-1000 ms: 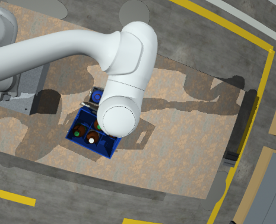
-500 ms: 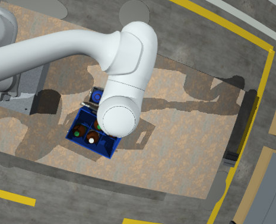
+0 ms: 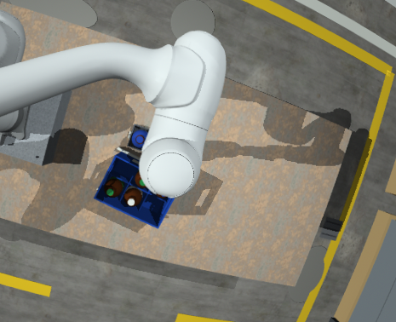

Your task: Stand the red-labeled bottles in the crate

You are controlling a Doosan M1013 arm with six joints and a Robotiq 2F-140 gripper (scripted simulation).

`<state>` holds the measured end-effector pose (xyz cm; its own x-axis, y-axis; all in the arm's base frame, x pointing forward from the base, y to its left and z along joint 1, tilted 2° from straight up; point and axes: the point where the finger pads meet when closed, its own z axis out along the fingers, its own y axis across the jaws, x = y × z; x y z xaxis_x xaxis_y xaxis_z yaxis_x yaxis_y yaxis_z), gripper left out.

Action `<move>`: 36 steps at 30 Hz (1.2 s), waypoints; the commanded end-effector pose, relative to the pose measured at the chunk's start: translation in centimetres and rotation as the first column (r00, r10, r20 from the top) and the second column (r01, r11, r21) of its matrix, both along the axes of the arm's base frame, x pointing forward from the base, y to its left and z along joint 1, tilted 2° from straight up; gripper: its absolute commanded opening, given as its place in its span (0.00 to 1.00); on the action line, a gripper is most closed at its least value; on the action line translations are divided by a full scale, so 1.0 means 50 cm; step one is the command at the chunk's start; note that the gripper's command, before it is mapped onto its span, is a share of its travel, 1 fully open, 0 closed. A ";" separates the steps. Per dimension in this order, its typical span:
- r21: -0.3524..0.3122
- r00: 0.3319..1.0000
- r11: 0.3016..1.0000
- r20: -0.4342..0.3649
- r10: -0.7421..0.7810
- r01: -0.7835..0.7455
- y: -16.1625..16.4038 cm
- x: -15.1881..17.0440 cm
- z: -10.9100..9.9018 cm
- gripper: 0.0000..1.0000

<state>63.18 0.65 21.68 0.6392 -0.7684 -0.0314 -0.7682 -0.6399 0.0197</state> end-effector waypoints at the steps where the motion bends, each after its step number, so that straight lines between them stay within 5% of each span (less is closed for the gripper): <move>1: 0.000 1.000 1.000 0.000 0.000 0.000 0.000 0.000 0.000 0.00; 36: 0.000 1.000 1.000 0.000 0.000 0.000 -0.001 0.001 0.045 0.00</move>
